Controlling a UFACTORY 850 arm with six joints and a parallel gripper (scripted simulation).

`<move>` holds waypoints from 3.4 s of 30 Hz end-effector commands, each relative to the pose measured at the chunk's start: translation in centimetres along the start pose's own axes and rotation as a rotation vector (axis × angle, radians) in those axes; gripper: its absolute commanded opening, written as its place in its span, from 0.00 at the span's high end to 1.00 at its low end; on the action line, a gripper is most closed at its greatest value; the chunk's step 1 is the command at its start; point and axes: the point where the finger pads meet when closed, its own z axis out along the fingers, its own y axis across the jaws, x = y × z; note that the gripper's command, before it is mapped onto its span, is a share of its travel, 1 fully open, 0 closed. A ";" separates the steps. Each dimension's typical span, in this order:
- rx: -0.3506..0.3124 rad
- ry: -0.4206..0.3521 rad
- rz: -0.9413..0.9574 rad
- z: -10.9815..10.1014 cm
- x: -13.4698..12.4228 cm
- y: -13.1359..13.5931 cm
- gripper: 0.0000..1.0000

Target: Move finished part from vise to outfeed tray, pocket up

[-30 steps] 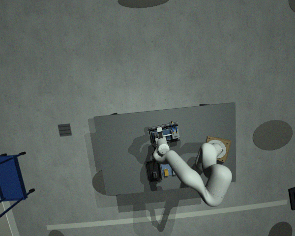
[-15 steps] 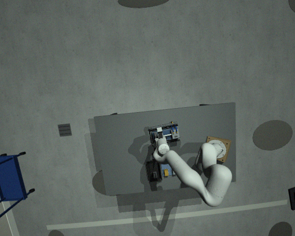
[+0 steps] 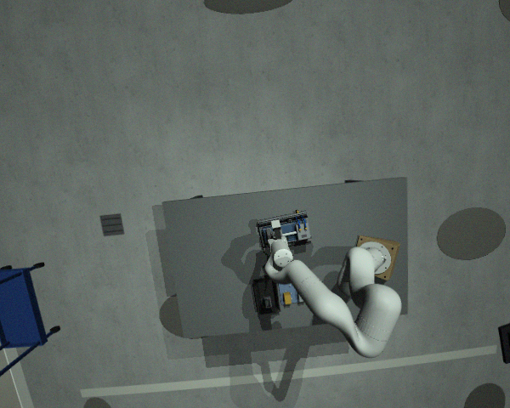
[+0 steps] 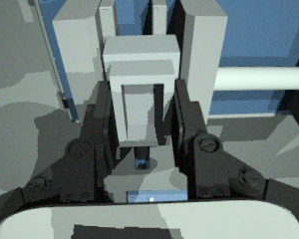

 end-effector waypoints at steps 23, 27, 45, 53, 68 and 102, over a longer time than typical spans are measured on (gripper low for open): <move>0.002 0.001 0.000 -3.3 0.0 -0.1 1.00; 0.002 0.001 0.000 -3.9 0.0 -0.1 1.00; 0.002 0.001 -0.001 -4.5 0.0 -0.1 1.00; 0.002 0.001 -0.029 -4.5 -0.2 -0.2 1.00; 0.005 0.001 -0.304 -4.6 -2.9 -1.2 1.00; 0.001 0.003 -1.600 -4.5 -16.7 -6.2 1.00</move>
